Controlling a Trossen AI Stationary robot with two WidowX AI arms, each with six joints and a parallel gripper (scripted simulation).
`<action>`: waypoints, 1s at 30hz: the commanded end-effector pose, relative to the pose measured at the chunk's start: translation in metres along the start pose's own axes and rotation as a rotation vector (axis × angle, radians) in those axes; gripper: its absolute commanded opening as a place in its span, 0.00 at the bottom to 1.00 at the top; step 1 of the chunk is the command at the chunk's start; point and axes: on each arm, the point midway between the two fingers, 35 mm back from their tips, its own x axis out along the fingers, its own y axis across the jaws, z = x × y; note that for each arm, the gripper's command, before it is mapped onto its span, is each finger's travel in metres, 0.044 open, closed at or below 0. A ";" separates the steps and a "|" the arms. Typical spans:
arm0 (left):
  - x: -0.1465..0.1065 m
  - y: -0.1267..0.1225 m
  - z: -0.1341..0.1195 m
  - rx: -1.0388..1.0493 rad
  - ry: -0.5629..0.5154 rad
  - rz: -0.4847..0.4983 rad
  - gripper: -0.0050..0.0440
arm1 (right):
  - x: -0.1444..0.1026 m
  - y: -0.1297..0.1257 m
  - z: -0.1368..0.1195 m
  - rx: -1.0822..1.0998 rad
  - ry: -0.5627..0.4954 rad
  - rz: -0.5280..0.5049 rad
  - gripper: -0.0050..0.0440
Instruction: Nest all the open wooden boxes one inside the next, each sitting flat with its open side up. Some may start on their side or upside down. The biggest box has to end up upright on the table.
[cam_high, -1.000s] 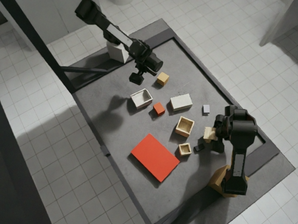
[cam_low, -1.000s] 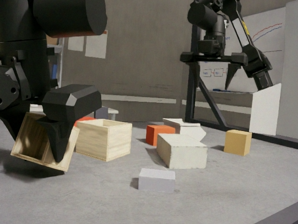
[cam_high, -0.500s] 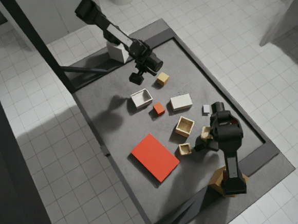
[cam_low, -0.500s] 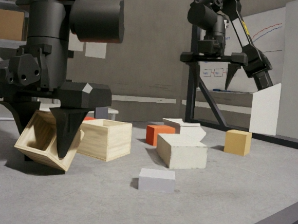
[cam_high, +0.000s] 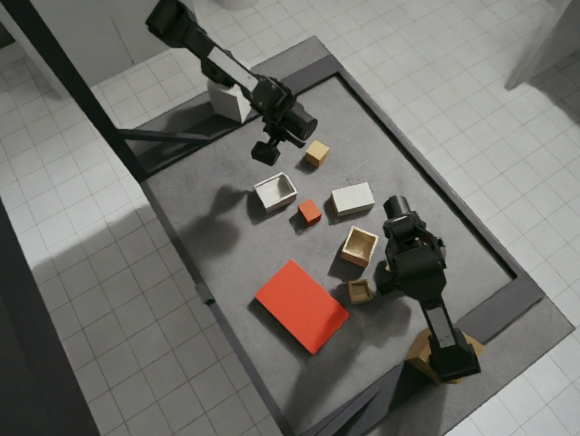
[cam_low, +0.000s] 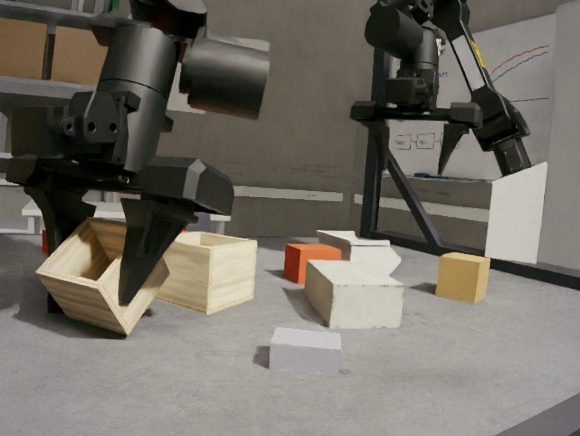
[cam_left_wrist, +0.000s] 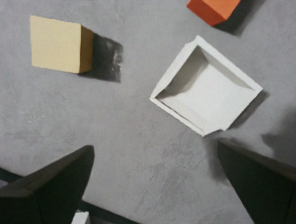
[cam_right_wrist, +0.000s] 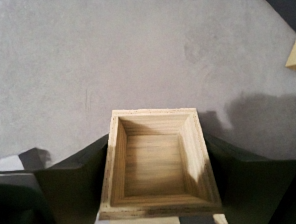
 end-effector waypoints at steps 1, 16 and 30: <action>-0.003 -0.002 0.003 -0.002 -0.013 -0.002 0.92 | -0.003 0.004 -0.010 -0.004 -0.098 0.010 0.00; -0.003 -0.002 0.003 -0.002 -0.013 -0.002 0.92 | -0.003 0.003 -0.025 -0.004 -0.345 0.010 0.00; -0.003 -0.002 0.003 -0.002 -0.013 -0.002 0.92 | -0.001 0.002 -0.035 -0.004 -0.513 0.011 0.00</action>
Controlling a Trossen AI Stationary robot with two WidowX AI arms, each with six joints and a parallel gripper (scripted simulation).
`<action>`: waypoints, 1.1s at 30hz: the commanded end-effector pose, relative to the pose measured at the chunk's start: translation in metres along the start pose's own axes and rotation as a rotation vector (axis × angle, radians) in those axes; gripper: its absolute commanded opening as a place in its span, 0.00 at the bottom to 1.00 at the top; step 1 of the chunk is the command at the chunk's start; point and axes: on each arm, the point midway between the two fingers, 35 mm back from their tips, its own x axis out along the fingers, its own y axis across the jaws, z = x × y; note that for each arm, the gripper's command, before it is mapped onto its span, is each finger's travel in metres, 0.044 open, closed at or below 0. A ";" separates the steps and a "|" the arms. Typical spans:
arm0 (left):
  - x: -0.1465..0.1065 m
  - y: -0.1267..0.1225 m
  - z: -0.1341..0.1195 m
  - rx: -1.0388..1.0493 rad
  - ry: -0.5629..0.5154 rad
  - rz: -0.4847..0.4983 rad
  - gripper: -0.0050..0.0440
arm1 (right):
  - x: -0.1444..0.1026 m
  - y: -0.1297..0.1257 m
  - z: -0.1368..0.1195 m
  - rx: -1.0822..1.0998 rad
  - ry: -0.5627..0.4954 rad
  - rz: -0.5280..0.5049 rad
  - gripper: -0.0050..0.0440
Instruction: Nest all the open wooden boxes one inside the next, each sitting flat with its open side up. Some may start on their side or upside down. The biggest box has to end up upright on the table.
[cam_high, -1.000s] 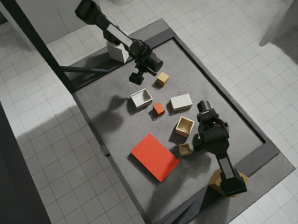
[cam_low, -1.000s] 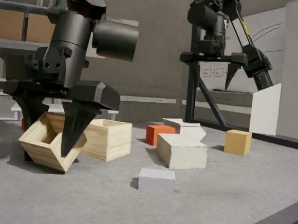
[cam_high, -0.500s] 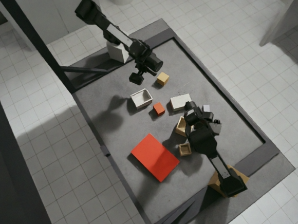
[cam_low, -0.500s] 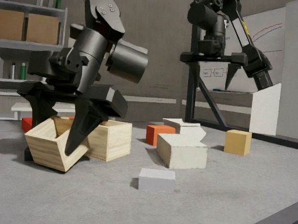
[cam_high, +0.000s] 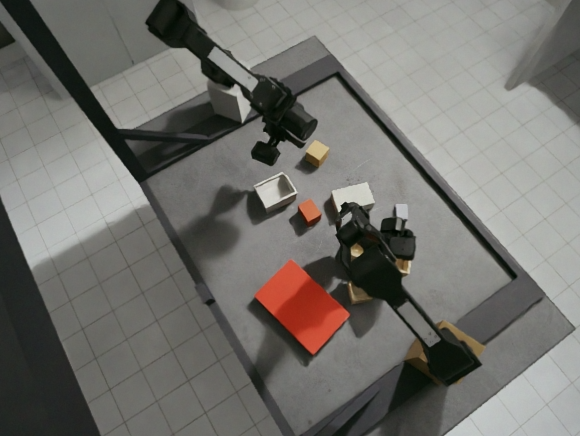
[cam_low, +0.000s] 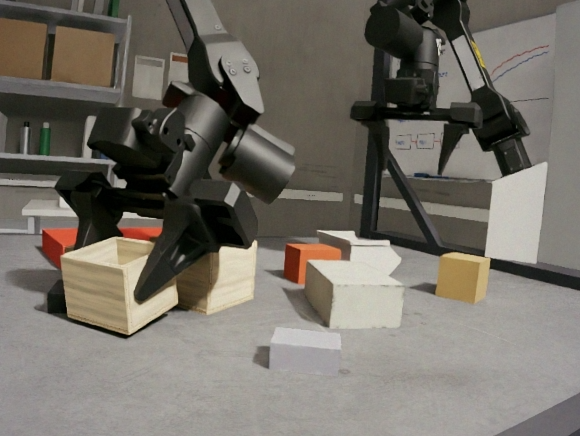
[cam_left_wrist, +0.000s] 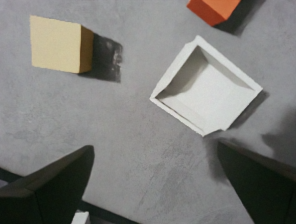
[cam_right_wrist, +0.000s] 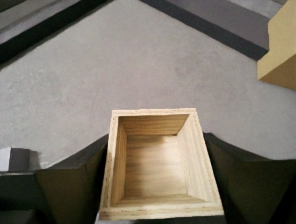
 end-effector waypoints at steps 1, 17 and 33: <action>-0.003 -0.002 0.003 -0.002 -0.013 -0.002 0.92 | -0.004 0.003 -0.004 0.004 -0.047 0.006 0.00; -0.003 -0.002 0.003 -0.002 -0.013 -0.002 0.92 | -0.004 0.002 -0.013 0.003 -0.129 0.009 0.40; -0.003 -0.002 0.003 -0.002 -0.013 -0.002 0.92 | -0.004 0.002 -0.013 0.003 -0.129 0.009 0.92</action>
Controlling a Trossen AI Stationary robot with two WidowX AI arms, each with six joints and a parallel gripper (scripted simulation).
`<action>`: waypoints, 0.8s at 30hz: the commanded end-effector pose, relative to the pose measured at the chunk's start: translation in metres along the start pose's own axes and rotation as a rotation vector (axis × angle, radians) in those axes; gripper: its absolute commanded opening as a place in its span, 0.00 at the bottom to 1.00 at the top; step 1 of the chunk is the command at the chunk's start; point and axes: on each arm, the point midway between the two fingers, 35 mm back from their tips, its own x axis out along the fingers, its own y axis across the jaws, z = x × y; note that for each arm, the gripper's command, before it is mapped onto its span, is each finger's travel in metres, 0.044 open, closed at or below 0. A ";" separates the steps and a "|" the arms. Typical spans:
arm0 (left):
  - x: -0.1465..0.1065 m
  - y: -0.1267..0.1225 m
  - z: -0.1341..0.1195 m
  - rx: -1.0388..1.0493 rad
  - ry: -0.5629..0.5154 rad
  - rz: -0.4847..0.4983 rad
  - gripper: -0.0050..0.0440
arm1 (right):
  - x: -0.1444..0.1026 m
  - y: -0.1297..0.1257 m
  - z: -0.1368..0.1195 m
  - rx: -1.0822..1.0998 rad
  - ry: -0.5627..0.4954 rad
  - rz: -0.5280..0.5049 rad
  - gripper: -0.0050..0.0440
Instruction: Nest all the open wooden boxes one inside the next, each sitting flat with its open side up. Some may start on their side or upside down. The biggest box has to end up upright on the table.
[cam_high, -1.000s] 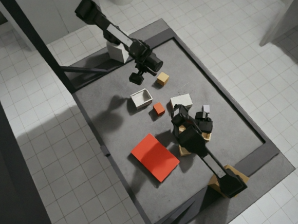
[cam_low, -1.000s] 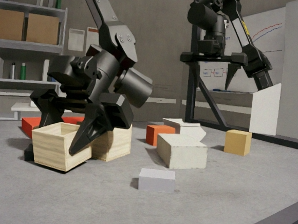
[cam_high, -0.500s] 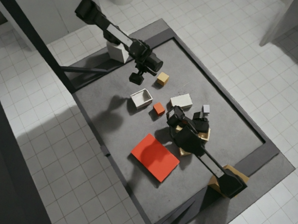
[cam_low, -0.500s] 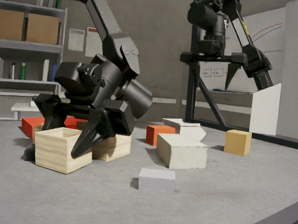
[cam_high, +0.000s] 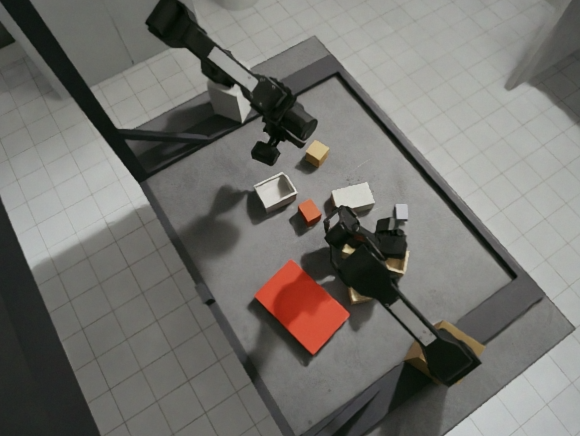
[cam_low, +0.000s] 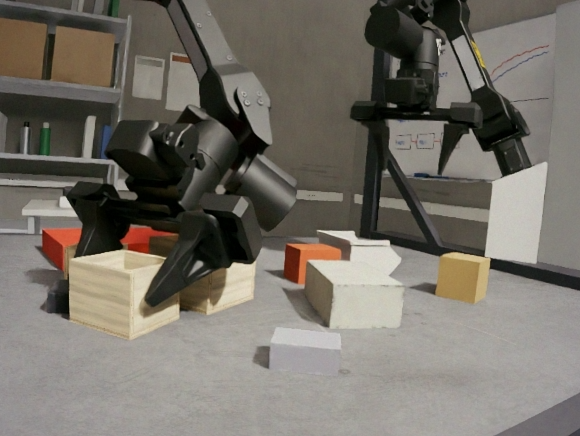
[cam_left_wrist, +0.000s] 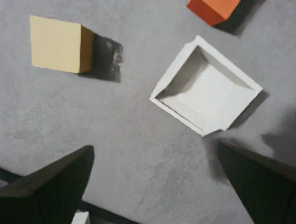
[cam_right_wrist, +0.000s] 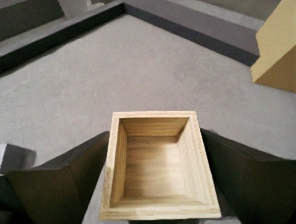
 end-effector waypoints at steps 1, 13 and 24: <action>-0.003 -0.002 0.003 -0.002 -0.013 -0.002 0.92 | -0.004 0.002 -0.001 0.004 0.007 0.012 0.92; -0.003 -0.002 0.003 -0.002 -0.013 -0.002 0.92 | -0.004 0.002 -0.001 0.004 0.007 0.012 0.92; -0.003 -0.002 0.003 -0.002 -0.013 -0.002 0.92 | -0.017 0.002 0.014 0.003 0.235 0.016 0.92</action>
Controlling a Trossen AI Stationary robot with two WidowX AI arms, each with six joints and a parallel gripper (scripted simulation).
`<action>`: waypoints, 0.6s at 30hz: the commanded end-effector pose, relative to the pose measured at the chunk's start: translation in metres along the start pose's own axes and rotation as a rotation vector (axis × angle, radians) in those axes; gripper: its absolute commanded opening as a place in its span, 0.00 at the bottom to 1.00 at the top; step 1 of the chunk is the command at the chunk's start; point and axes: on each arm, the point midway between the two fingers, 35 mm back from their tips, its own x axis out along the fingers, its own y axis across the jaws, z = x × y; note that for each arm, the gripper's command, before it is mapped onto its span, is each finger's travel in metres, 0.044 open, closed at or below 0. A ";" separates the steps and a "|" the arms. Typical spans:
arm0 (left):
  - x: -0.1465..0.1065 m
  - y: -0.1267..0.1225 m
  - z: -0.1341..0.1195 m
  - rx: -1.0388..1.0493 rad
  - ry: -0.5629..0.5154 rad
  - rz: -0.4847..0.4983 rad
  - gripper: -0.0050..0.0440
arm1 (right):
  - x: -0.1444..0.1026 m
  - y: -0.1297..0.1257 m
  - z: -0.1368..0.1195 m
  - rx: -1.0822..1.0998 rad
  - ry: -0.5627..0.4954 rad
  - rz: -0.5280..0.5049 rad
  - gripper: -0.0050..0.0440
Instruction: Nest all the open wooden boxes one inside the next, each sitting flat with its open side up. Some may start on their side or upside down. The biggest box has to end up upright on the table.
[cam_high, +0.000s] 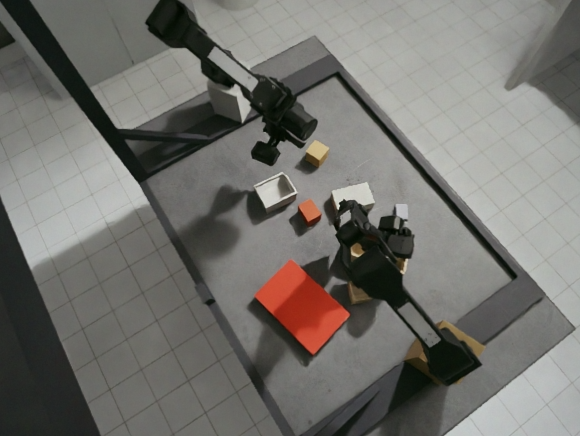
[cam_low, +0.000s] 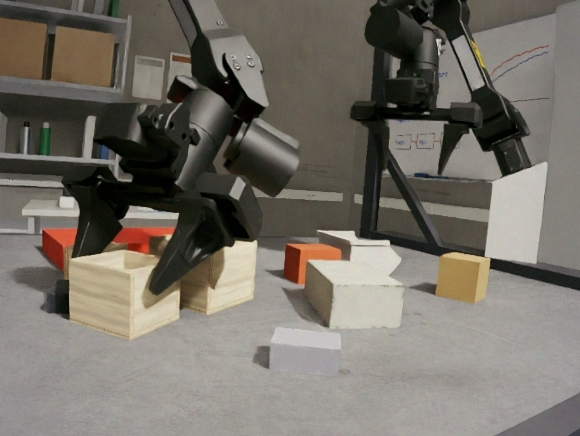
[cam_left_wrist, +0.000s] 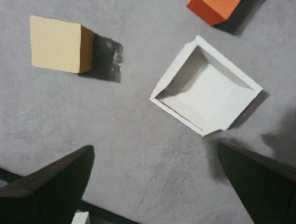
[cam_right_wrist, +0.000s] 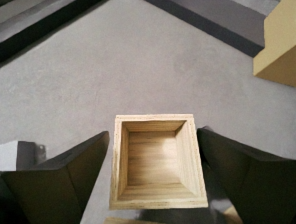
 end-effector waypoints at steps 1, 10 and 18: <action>-0.003 -0.002 0.003 -0.002 -0.013 -0.002 0.92 | -0.010 0.001 0.003 -0.001 0.083 0.019 0.92; -0.003 -0.002 0.003 -0.002 -0.013 -0.002 0.92 | -0.022 0.002 0.015 -0.002 0.289 0.022 0.92; -0.003 -0.002 0.003 -0.002 -0.013 -0.002 0.92 | -0.034 0.002 0.027 -0.004 0.510 0.023 0.92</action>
